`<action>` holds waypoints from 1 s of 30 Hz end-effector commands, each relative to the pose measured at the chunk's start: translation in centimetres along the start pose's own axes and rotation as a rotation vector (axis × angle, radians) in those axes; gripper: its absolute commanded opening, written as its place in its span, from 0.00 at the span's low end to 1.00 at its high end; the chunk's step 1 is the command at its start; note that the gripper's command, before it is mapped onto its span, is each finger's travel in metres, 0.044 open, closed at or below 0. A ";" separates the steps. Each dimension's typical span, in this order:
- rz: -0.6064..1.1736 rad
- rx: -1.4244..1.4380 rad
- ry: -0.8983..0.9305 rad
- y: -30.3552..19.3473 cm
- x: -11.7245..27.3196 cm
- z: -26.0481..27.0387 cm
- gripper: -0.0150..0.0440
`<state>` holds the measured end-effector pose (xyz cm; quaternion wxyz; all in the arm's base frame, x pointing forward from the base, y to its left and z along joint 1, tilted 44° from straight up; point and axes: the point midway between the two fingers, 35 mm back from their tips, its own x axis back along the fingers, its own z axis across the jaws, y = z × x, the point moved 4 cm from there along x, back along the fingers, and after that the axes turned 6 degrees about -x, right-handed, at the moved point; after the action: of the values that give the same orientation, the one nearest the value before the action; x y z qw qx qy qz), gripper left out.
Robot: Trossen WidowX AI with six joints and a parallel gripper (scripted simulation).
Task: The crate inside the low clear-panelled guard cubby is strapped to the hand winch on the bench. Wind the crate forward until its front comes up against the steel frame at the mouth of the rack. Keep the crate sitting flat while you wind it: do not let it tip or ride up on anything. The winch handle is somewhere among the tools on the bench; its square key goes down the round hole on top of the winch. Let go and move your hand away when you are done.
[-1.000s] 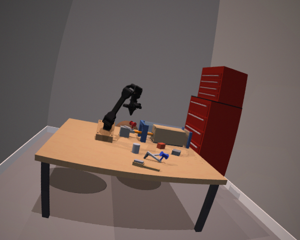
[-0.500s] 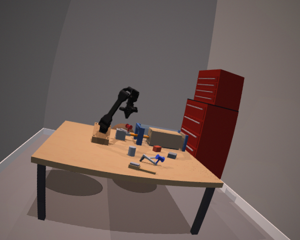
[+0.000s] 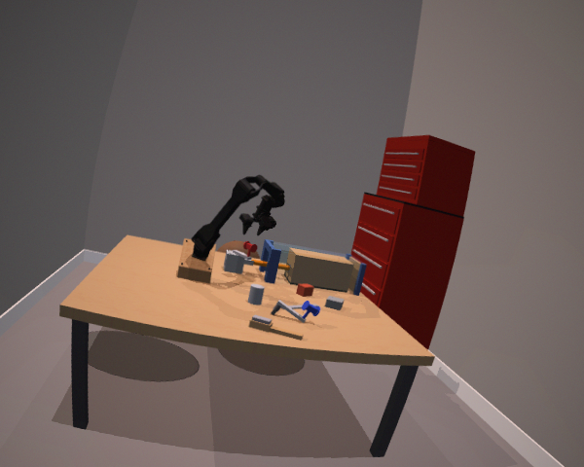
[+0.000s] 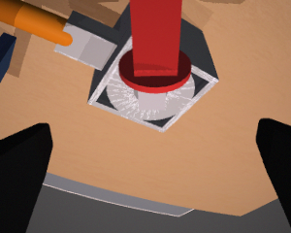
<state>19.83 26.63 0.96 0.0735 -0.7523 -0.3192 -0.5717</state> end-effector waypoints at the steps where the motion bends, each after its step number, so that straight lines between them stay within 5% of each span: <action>1: 0.009 0.006 0.002 0.1 -0.1 0.0 1.00; 30: 0.006 0.004 -0.010 2.0 -4.4 0.4 1.00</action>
<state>20.60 23.87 -2.28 0.0744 -0.7573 -0.3142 -0.5677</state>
